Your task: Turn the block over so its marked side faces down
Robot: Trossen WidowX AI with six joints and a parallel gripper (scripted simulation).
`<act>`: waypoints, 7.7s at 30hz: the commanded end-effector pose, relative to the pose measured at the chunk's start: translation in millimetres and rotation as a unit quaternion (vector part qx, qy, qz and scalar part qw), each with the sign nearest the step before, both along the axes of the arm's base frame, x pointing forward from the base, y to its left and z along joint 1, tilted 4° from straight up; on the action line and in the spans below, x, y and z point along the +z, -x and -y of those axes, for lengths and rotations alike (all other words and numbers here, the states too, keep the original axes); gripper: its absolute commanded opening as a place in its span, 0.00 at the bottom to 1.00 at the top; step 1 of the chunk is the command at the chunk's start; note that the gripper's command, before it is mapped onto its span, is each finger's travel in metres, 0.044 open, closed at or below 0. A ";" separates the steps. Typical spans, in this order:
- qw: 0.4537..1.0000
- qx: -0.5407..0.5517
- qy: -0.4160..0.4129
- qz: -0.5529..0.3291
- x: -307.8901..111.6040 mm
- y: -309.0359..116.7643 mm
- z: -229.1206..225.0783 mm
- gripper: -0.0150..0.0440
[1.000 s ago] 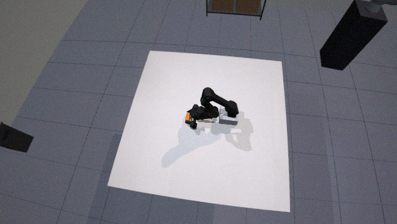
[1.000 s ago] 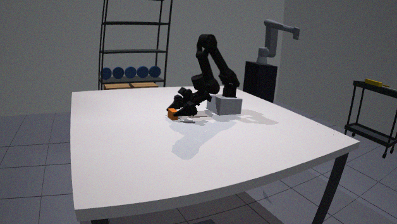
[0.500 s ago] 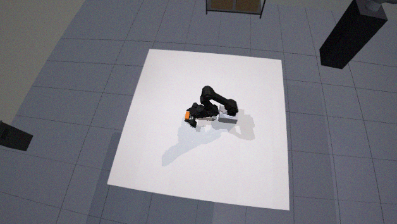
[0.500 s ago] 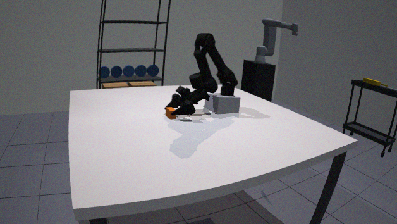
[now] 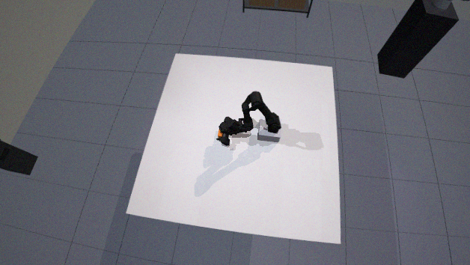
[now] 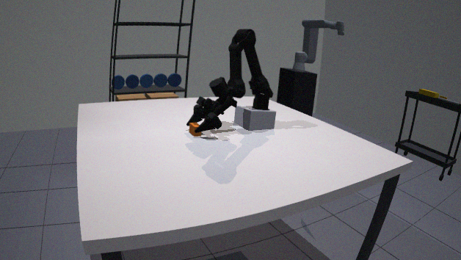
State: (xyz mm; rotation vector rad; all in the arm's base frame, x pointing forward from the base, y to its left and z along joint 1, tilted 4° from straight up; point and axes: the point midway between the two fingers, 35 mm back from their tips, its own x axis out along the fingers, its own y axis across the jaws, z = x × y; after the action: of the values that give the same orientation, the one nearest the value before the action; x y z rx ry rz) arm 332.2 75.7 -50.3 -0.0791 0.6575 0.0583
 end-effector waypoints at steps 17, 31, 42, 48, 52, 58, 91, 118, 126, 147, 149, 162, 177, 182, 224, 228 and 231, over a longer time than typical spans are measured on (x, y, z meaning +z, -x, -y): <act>0.987 -0.008 0.012 -0.159 66.8 27.0 3.3 1.00; 0.952 -0.012 0.029 -0.305 76.3 0.0 -2.9 1.00; 0.894 -0.023 0.036 -0.446 97.1 -11.2 -3.7 1.00; 0.894 -0.023 0.036 -0.446 85.8 -11.4 -3.2 1.00; 0.894 -0.023 0.036 -0.446 62.0 -10.5 -1.7 1.00; 0.894 -0.023 0.036 -0.446 47.0 -10.2 -0.8 1.00; 0.894 -0.023 0.037 -0.446 14.3 -9.6 1.1 0.71; 0.894 -0.023 0.036 -0.446 44.4 -10.2 -0.7 0.25; 0.909 -0.020 0.035 -0.414 39.4 -11.6 -1.1 0.25; 0.966 -0.010 0.023 -0.259 29.6 -10.0 -1.2 0.25; 0.970 -0.009 0.022 -0.244 29.9 -9.0 -1.0 0.25; 0.983 -0.007 0.015 -0.182 30.8 -4.9 0.0 0.25; 0.996 0.002 0.008 -0.087 -0.5 -19.1 -3.9 0.25; 0.998 0.004 0.006 -0.055 -6.8 -19.6 -4.0 0.25; 0.995 0.008 -0.009 0.100 -0.4 0.8 2.9 0.25; 0.995 0.008 -0.009 0.100 -0.4 0.8 2.9 0.43; 0.995 0.008 -0.009 0.100 -0.4 0.8 2.9 0.57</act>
State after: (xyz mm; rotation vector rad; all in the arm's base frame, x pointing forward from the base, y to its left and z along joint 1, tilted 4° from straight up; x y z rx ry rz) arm 331.2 73.2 -51.5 -0.0695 0.4604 0.0735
